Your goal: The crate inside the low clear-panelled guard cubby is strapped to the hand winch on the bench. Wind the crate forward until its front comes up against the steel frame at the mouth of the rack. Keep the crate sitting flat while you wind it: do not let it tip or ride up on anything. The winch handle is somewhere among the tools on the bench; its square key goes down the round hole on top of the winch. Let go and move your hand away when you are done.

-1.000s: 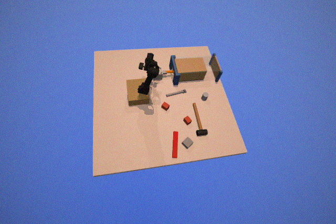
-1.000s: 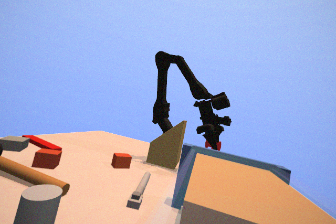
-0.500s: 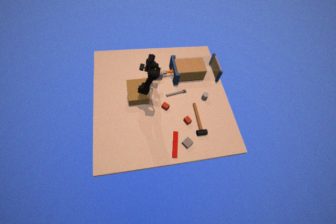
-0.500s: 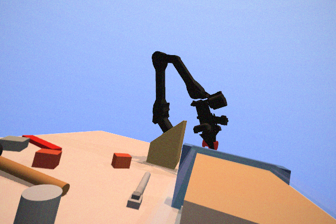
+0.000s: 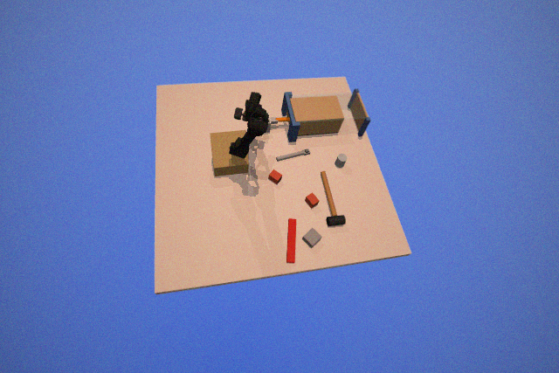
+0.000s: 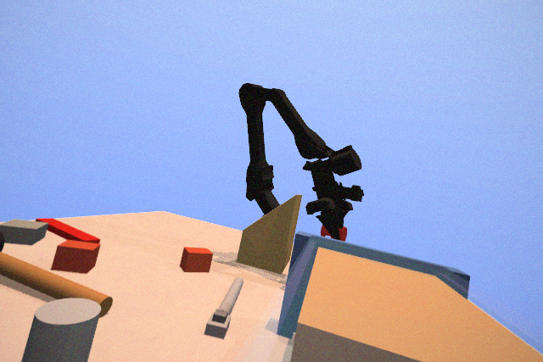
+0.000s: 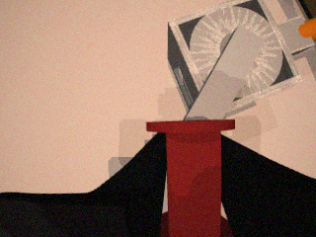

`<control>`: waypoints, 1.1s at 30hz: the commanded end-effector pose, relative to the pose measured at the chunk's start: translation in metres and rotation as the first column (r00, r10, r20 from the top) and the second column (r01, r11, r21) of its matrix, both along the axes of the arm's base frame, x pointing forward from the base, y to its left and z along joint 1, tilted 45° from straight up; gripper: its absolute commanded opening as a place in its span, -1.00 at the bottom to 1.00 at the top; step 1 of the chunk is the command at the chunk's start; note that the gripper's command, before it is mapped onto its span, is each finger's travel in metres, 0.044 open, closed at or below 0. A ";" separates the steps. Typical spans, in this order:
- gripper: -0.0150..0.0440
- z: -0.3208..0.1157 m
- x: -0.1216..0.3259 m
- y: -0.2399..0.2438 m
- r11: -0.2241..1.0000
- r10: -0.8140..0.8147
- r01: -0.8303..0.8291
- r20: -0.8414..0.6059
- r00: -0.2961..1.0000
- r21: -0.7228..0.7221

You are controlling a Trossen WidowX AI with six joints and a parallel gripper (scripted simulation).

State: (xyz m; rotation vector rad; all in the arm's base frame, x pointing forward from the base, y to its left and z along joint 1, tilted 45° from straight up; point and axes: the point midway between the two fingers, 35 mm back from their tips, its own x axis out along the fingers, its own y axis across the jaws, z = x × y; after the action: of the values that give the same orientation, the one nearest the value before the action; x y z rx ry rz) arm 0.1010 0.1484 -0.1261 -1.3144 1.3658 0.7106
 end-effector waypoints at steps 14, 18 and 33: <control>-0.49 0.012 0.016 -0.014 1.000 0.007 -0.007 0.019 1.000 -0.021; -0.49 0.013 0.020 -0.016 1.000 0.007 -0.007 0.019 1.000 -0.021; -0.49 0.019 0.033 -0.021 1.000 0.007 -0.007 0.020 1.000 -0.022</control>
State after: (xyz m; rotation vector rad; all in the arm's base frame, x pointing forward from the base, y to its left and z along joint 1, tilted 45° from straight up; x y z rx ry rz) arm 0.1236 0.1339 -0.1119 -1.3201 1.3727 0.7280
